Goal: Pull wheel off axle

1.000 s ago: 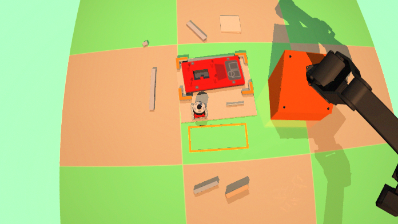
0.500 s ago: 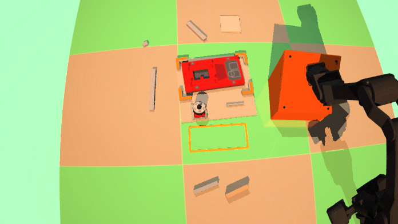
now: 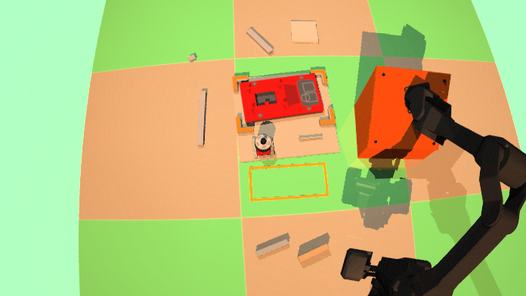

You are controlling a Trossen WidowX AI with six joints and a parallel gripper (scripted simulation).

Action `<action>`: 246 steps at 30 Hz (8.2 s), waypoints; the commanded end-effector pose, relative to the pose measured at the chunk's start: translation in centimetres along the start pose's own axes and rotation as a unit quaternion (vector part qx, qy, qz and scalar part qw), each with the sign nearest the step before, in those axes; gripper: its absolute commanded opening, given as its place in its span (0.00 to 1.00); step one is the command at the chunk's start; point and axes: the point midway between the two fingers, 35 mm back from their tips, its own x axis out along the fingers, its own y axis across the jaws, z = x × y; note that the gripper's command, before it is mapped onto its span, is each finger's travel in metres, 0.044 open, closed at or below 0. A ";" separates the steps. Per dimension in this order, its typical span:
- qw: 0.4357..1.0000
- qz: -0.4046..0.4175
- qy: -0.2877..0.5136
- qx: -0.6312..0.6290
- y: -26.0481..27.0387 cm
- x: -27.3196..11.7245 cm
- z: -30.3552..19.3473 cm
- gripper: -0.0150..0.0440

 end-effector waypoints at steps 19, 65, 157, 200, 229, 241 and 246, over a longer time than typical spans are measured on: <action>0.873 0.046 -0.056 0.482 -27.6 4.1 -15.4 0.76; 0.800 0.067 -0.104 0.588 -31.2 10.5 -21.5 0.25; 0.798 0.064 -0.110 0.590 -31.1 7.6 -22.3 0.25; 0.797 0.065 -0.110 0.591 -24.6 2.5 -17.6 0.25; 0.796 0.067 -0.112 0.591 -23.5 11.9 -14.1 0.25; 0.799 0.071 -0.110 0.587 -23.3 11.9 -14.0 0.65; 0.798 0.069 -0.110 0.589 -23.4 9.7 -14.6 0.76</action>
